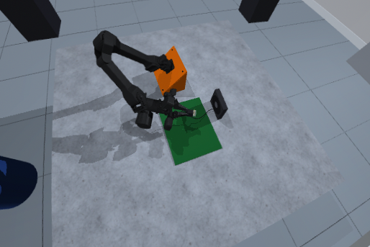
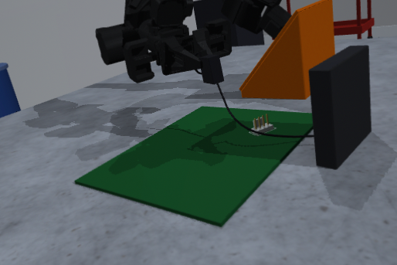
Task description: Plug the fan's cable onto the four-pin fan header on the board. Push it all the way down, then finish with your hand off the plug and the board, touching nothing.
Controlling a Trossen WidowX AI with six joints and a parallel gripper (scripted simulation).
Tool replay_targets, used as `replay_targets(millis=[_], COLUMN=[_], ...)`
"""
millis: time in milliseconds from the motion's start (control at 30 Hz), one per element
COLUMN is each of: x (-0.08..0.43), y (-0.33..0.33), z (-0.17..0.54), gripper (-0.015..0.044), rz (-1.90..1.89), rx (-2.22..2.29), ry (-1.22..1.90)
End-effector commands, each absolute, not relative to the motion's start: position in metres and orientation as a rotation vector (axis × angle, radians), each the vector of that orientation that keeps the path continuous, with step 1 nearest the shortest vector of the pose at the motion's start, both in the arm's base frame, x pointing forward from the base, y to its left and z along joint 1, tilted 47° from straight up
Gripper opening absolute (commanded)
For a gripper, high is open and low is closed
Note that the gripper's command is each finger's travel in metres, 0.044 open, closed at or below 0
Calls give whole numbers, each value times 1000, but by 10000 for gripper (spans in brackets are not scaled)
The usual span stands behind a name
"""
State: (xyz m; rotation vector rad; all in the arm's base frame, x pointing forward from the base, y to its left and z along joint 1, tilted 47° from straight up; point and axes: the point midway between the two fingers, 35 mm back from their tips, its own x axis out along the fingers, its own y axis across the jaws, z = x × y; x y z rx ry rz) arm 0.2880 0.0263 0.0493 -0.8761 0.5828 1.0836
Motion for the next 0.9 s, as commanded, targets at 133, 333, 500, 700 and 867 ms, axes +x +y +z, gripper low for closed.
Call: replay_targets(millis=[133,333,500,700,867], x=[287,287,287,287,287], y=[30,30,32,33,32], z=[53,53,55,56,55], gripper=[0,0,0,0,0], rz=[1083,1083,1084,1084,1084], rx=[-877,-877,-879,-879,-880], ry=[583,583,579,578,578])
